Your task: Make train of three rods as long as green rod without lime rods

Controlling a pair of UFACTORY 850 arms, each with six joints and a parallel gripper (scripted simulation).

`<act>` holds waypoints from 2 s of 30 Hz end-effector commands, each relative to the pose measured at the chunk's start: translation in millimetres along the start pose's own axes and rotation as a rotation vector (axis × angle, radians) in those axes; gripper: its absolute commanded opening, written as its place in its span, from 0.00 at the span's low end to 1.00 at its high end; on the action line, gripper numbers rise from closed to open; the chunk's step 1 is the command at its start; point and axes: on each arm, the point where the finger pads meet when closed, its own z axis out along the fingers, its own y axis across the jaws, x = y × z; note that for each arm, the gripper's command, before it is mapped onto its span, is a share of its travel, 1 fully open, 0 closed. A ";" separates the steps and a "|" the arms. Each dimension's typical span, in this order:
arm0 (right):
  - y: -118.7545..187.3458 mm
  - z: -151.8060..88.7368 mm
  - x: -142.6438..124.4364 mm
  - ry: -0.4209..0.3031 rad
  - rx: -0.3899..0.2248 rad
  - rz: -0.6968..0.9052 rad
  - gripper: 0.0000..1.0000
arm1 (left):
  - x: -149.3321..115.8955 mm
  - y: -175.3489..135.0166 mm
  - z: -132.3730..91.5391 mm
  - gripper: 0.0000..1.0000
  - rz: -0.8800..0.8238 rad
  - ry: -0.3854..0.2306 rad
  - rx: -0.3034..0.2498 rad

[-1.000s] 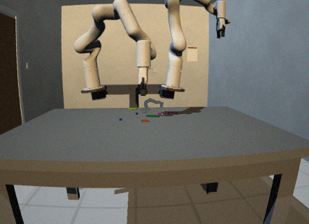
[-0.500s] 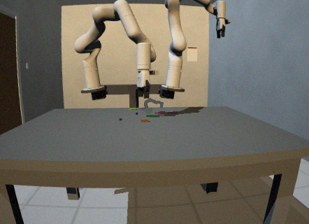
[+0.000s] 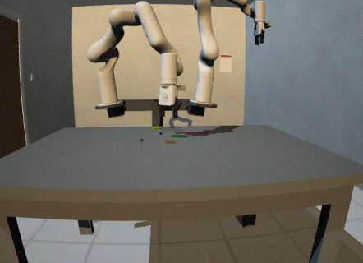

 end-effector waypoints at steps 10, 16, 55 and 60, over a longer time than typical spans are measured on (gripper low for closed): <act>0.8 13.6 0.3 0.022 0.002 -0.440 1.00 | 0.3 0.0 -0.7 1.00 0.000 0.002 0.000; 0.5 18.9 0.5 0.022 0.001 -0.595 1.00 | 0.3 0.0 -0.7 1.00 0.000 0.002 0.000; 0.0 25.7 0.8 0.023 -0.002 -0.793 1.00 | 0.3 0.0 -0.7 1.00 0.000 0.002 0.000; 0.0 25.7 0.8 0.023 -0.002 -0.793 1.00 | 0.3 0.0 -0.7 1.00 0.000 0.002 0.000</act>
